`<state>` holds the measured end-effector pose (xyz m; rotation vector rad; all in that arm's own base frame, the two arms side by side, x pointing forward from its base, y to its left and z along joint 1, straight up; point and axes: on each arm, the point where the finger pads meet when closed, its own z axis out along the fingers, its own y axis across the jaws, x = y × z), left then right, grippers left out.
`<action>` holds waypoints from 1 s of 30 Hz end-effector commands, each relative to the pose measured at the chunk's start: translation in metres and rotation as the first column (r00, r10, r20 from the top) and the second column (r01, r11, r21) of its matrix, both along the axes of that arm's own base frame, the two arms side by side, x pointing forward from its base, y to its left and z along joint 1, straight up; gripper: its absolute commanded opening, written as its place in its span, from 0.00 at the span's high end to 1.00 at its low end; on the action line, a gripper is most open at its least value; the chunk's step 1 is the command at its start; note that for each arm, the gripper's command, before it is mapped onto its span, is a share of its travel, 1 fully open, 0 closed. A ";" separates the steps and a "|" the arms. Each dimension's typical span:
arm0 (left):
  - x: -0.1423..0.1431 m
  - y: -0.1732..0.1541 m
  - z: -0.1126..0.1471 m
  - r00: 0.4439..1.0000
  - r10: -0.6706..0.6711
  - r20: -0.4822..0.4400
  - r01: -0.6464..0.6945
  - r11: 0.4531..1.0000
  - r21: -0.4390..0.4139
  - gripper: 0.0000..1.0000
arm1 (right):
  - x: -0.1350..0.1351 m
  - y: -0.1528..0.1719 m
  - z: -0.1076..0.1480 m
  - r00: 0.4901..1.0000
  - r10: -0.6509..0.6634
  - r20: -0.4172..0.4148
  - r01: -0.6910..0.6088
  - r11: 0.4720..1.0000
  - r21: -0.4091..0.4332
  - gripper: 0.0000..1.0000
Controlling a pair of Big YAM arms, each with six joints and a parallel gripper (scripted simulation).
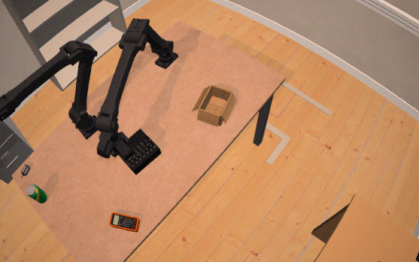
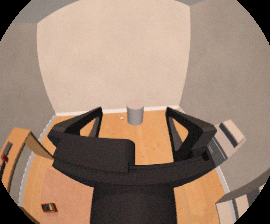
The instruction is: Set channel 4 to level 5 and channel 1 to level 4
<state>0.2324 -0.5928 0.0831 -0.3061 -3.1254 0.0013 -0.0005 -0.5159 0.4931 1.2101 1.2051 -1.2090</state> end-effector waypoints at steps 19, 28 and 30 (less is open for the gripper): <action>0.009 -0.011 0.003 1.000 0.004 0.014 -0.003 1.000 -0.026 1.00 | 0.000 -0.006 0.042 1.000 0.001 -0.013 -0.002 0.997 -0.075 0.00; 0.006 -0.002 -0.014 1.000 0.003 0.003 -0.003 1.000 0.001 1.00 | 0.000 -0.006 0.042 1.000 0.001 -0.013 -0.002 0.997 -0.075 0.00; 0.006 -0.003 -0.006 1.000 0.004 0.009 -0.003 1.000 -0.014 1.00 | 0.000 -0.006 0.042 1.000 0.001 -0.013 -0.002 0.997 -0.075 0.00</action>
